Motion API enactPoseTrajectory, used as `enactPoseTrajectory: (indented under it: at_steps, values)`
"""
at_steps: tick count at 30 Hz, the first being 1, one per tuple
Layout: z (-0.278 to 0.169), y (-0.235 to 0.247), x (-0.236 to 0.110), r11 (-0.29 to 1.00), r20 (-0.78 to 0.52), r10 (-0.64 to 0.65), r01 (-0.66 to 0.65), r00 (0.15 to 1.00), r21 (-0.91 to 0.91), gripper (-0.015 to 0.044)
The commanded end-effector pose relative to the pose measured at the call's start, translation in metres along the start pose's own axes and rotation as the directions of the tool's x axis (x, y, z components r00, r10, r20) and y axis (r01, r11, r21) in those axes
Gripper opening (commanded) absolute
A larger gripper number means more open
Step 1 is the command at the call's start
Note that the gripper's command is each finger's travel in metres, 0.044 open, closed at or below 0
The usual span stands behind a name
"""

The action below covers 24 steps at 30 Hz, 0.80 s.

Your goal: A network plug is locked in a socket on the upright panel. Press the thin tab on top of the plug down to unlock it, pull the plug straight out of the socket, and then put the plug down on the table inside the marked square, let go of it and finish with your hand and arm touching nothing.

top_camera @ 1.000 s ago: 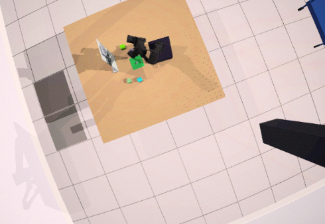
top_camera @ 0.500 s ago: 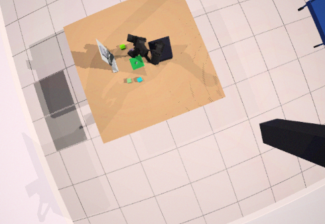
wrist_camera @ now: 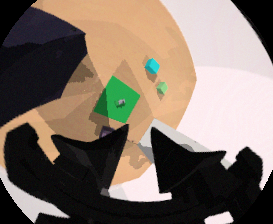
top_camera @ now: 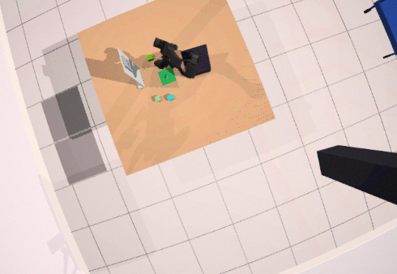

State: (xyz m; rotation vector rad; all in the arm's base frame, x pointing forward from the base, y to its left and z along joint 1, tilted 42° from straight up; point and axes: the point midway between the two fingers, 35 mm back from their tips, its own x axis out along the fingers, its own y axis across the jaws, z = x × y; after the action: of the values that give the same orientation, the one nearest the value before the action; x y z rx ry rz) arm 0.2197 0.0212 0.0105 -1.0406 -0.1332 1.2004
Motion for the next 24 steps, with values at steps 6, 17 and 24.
enactPoseTrajectory:
  at_steps: [6,17,24]
  values:
    - [-0.004,-0.013,-0.019,1.0,-0.01,0.004,-0.005,1.0,-0.011,0.0156]
    - [0.0,-0.031,-0.045,1.0,-0.005,-0.002,0.001,1.0,-0.014,0.0156]
    - [0.005,-0.043,-0.063,1.0,0.002,-0.01,0.01,1.0,-0.017,0.0156]
